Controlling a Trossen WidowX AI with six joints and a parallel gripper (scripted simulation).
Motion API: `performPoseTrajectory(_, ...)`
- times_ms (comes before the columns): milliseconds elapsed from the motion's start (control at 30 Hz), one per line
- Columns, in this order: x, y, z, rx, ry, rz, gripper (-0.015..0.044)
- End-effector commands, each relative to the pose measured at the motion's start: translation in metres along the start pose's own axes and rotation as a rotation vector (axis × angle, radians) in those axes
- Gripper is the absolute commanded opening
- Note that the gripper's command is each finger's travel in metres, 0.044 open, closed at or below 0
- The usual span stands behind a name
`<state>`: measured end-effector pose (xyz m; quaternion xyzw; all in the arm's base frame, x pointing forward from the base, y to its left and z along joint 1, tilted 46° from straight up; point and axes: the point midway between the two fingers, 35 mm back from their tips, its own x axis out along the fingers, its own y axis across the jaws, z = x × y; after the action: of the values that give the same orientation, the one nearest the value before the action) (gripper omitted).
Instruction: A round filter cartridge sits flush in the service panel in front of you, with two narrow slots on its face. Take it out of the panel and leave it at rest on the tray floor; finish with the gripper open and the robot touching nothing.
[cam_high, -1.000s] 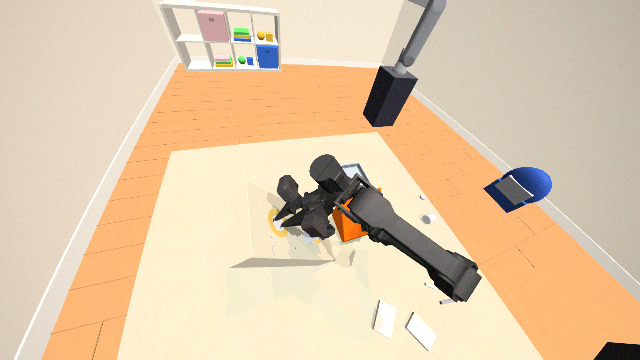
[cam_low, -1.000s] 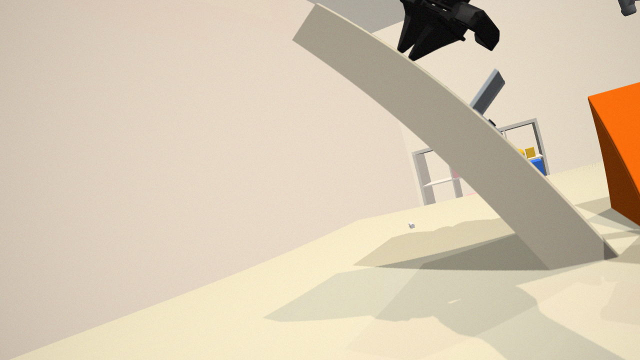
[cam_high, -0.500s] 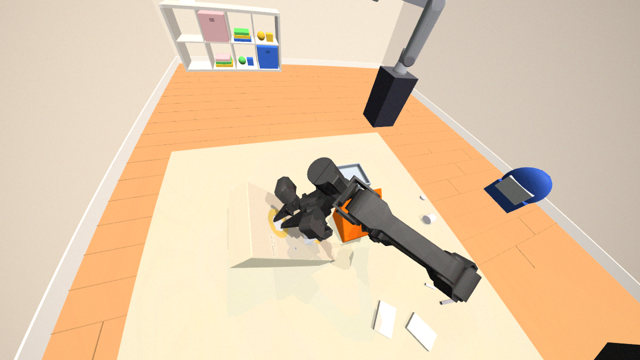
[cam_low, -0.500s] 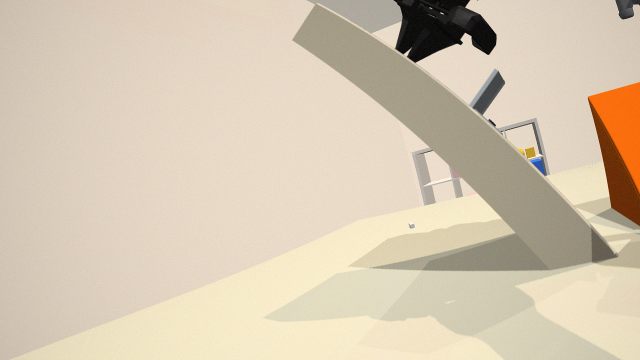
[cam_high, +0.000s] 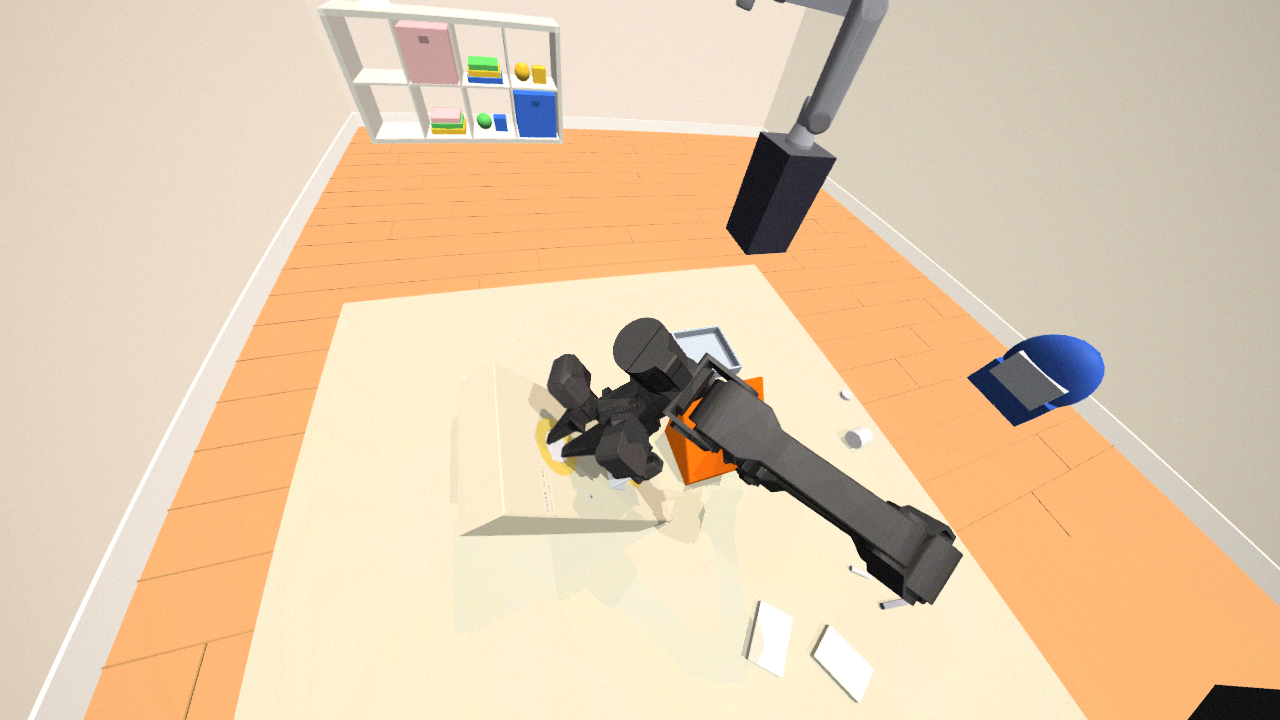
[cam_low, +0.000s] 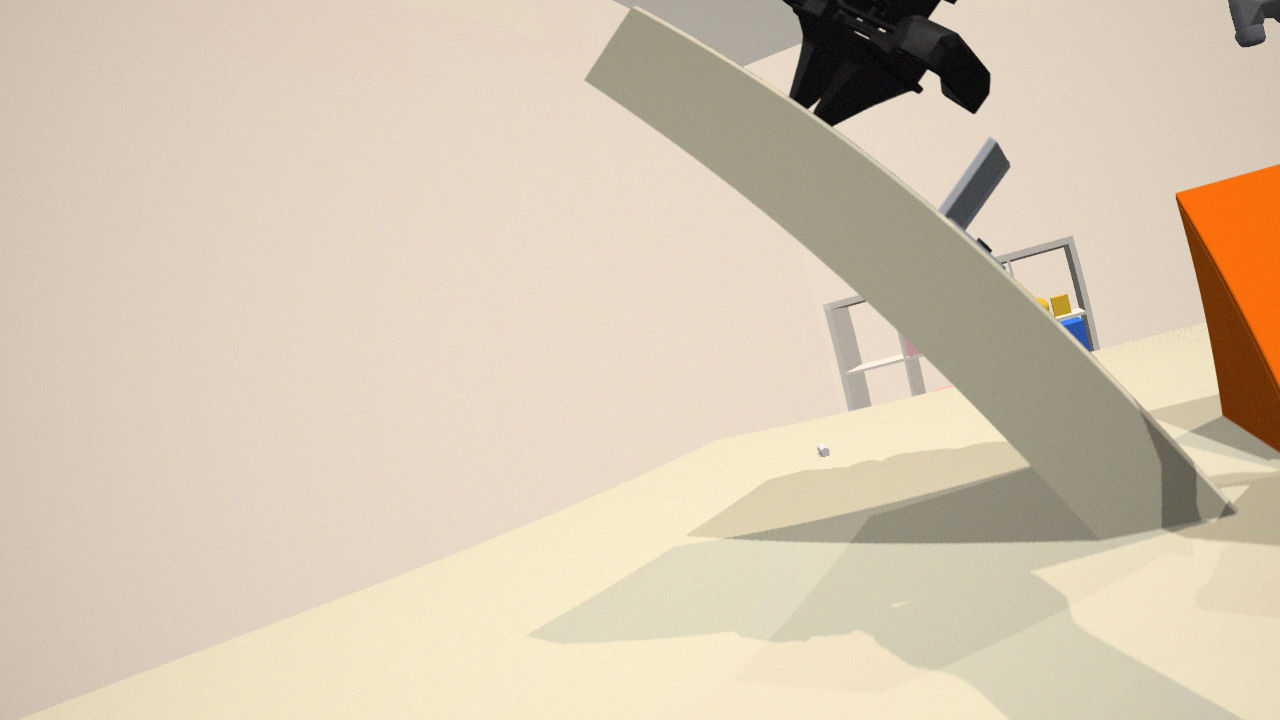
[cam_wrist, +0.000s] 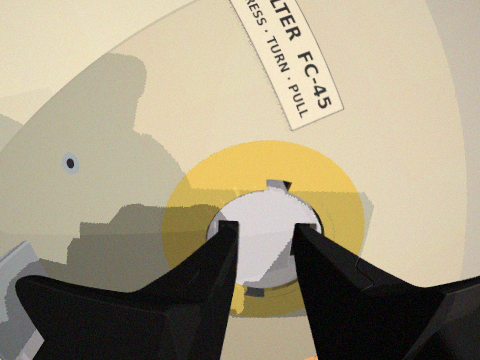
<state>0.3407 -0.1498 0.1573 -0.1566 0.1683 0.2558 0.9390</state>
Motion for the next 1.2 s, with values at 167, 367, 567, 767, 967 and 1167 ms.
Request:
performPoseTrajectory(167, 0.0062, 0.0007, -0.0010, 0.003, 0.007, 0.004, 0.0114)
performPoseTrajectory(367, 0.0079, 0.0007, -0.0010, 0.003, 0.007, 0.004, 0.0114)
performPoseTrajectory(567, 0.0015, -0.0005, -0.0002, 0.006, -0.001, -0.004, 0.0094)
performPoseTrajectory(767, 0.0015, -0.0005, -0.0002, 0.006, -0.001, -0.004, 0.0054)
performPoseTrajectory(967, 0.0040, 0.0000, -0.0005, 0.045, 0.002, -0.002, 0.0000)
performPoseTrajectory(1167, 0.0078, 0.0006, -0.0009, 0.240, 0.006, 0.002, 0.0000)
